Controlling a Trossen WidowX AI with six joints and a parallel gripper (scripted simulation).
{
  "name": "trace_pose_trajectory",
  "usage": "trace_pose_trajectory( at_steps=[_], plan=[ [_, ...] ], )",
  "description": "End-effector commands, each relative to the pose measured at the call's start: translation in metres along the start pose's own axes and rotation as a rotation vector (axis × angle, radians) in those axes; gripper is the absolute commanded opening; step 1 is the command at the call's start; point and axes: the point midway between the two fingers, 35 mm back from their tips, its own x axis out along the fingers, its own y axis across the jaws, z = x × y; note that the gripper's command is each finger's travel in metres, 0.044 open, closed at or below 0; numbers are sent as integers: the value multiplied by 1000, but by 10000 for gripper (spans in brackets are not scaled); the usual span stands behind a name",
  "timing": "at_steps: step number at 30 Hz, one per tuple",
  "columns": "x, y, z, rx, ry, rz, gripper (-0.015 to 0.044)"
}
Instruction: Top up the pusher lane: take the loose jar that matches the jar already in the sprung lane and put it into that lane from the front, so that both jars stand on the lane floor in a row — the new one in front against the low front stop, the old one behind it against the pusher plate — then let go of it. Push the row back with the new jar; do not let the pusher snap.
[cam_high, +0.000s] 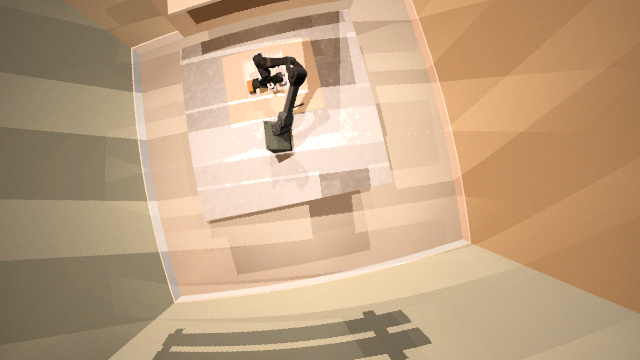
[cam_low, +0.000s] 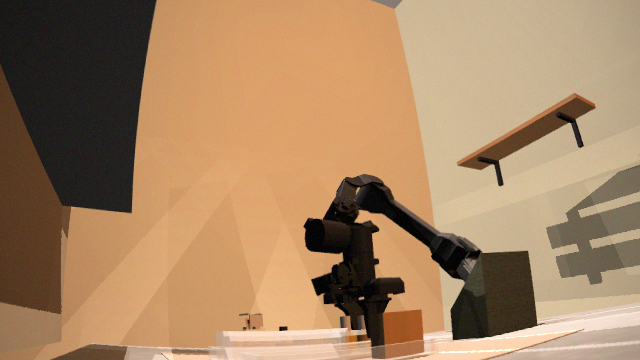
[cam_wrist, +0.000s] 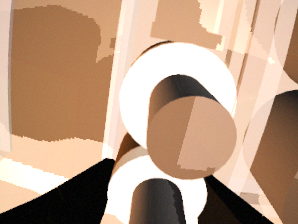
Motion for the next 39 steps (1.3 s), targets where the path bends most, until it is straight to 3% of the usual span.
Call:
trace_pose_trajectory(
  at_steps=[1, 10, 21, 39],
  plan=[
    [0, 0, -1, 3, -4, -3, 0],
    [0, 0, -1, 3, -4, -3, 0],
    [0, 0, -1, 3, -4, -3, 275],
    [-20, 1, -4, 3, -4, -1, 275]
  ],
)
